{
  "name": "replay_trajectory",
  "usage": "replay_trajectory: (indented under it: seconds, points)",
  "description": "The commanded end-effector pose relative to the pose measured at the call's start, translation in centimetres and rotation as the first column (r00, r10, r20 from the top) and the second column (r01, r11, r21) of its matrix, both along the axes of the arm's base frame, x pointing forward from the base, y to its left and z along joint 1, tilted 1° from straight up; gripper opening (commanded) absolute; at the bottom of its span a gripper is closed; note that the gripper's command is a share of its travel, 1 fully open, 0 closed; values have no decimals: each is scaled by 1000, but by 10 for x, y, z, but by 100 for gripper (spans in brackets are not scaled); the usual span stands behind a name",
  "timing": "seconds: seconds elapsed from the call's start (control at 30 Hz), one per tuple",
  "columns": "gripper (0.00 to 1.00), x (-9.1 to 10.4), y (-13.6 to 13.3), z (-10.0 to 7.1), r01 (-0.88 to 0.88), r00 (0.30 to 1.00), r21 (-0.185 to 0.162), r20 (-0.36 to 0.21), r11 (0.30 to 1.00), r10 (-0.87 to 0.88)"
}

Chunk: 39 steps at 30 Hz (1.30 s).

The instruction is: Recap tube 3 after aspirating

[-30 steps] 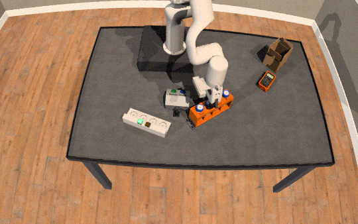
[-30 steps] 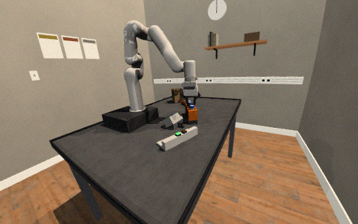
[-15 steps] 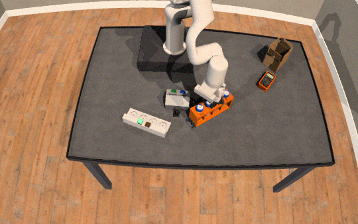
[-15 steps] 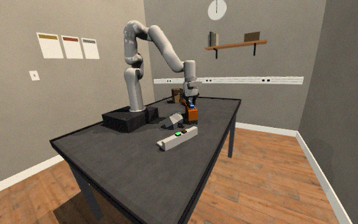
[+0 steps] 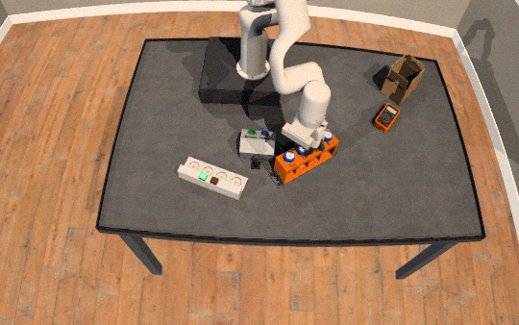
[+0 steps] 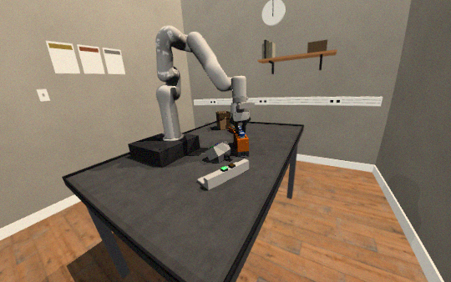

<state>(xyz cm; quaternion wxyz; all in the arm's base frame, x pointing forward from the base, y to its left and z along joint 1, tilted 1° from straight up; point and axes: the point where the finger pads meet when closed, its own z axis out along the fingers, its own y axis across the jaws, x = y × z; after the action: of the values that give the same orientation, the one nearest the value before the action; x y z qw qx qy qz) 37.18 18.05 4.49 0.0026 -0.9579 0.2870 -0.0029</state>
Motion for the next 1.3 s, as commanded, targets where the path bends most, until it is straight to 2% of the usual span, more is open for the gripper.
replay_trajectory:
  seconds: [0.0,0.17,0.37,0.43,0.53,0.73,0.77,1.17,1.27]
  points:
    - [0,1,1,1,50,999,-2,6,999,-50]
    - [0,1,1,1,295,955,1,5,955,-295]
    - [0,1,1,1,564,825,4,3,825,-565]
    - [0,1,1,1,564,825,4,3,825,-565]
    - [0,1,1,1,674,739,6,2,739,-674]
    - [0,1,1,1,674,739,6,2,739,-674]
    - [46,1,1,1,674,739,6,2,739,-674]
    - [46,1,1,1,674,739,6,2,739,-674]
    - [46,1,1,10,674,739,6,2,739,-674]
